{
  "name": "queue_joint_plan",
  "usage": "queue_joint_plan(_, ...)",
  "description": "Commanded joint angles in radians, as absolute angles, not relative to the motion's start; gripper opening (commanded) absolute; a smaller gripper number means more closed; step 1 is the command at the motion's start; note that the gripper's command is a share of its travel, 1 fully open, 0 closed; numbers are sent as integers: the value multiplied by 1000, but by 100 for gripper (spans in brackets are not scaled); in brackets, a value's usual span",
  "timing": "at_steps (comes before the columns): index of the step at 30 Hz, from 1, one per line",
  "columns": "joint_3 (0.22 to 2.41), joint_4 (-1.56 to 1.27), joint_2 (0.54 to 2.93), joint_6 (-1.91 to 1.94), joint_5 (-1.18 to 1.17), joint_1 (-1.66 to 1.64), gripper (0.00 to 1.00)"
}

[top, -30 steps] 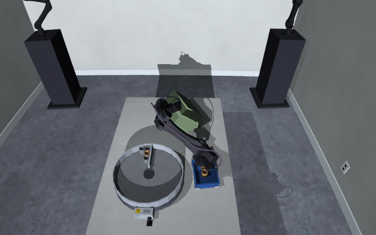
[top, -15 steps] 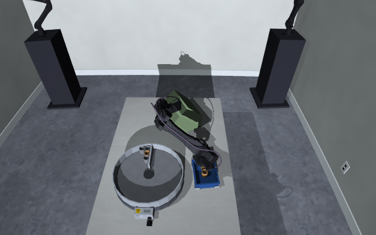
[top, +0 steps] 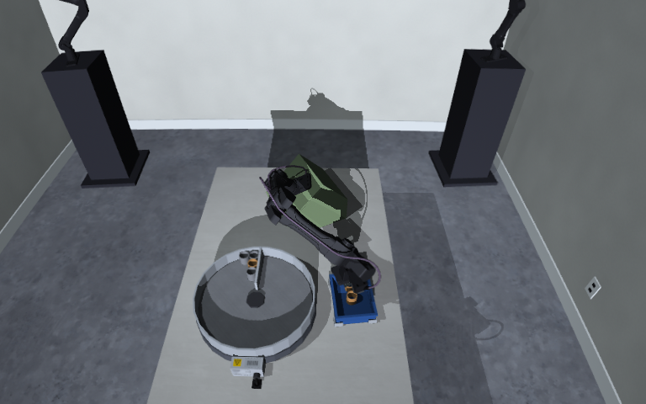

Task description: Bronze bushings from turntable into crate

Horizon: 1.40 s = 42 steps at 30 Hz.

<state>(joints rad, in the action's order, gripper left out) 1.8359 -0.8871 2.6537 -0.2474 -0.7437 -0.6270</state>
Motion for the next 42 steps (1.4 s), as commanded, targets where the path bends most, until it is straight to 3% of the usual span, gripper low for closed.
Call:
queue_joint_plan(1,1878,-888,2635,-243,-747,-667,0)
queue_joint_plan(42,1907,-912,2660,-243,-746,-667,0)
